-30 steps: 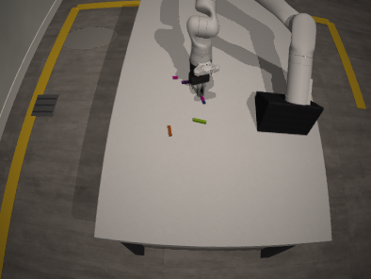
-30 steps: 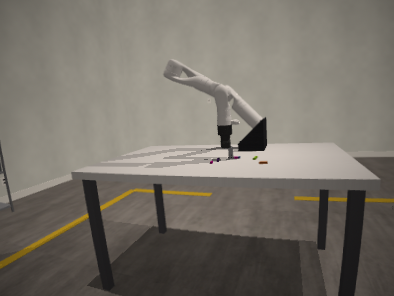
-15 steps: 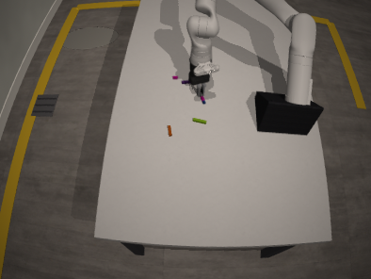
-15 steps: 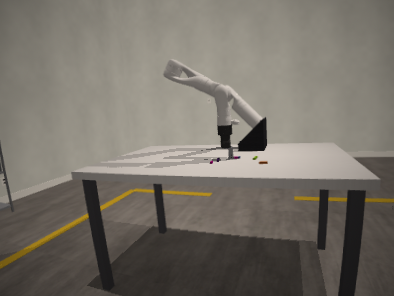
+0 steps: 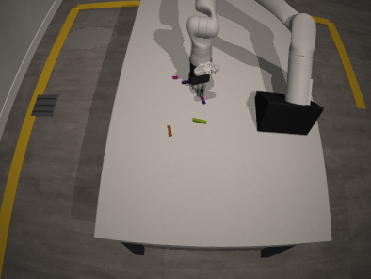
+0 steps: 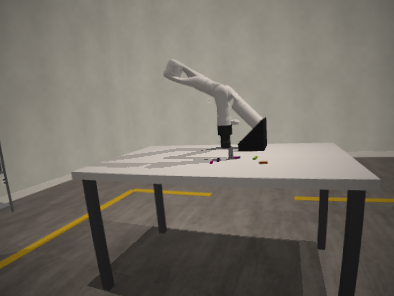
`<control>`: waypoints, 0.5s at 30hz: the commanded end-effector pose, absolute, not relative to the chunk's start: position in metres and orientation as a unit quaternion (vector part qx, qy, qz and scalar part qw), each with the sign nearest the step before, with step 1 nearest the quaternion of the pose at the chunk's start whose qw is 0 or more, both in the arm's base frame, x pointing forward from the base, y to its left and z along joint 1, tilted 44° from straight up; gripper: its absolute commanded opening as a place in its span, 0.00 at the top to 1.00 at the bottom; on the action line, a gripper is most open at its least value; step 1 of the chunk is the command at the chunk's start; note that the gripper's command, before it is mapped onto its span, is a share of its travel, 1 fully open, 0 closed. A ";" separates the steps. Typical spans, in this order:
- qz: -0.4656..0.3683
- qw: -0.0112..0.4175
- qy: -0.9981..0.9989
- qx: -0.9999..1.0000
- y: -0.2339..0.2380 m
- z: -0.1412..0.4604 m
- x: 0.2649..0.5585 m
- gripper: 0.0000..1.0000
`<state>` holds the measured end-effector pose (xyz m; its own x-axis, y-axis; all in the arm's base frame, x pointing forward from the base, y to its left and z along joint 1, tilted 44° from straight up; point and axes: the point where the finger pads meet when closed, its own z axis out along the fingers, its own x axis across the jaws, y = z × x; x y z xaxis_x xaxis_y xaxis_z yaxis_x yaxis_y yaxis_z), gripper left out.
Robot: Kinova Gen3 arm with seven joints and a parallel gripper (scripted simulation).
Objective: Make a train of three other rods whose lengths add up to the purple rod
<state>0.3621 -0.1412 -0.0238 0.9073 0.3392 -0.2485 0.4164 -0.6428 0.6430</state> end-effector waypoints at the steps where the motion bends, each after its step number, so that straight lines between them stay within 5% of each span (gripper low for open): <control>1: -0.052 0.367 0.209 0.905 -0.141 -0.023 0.363 0.76; 5: -0.052 0.367 0.209 0.905 -0.141 -0.023 0.363 0.64; 15: -0.052 0.367 0.209 0.905 -0.141 -0.023 0.363 0.52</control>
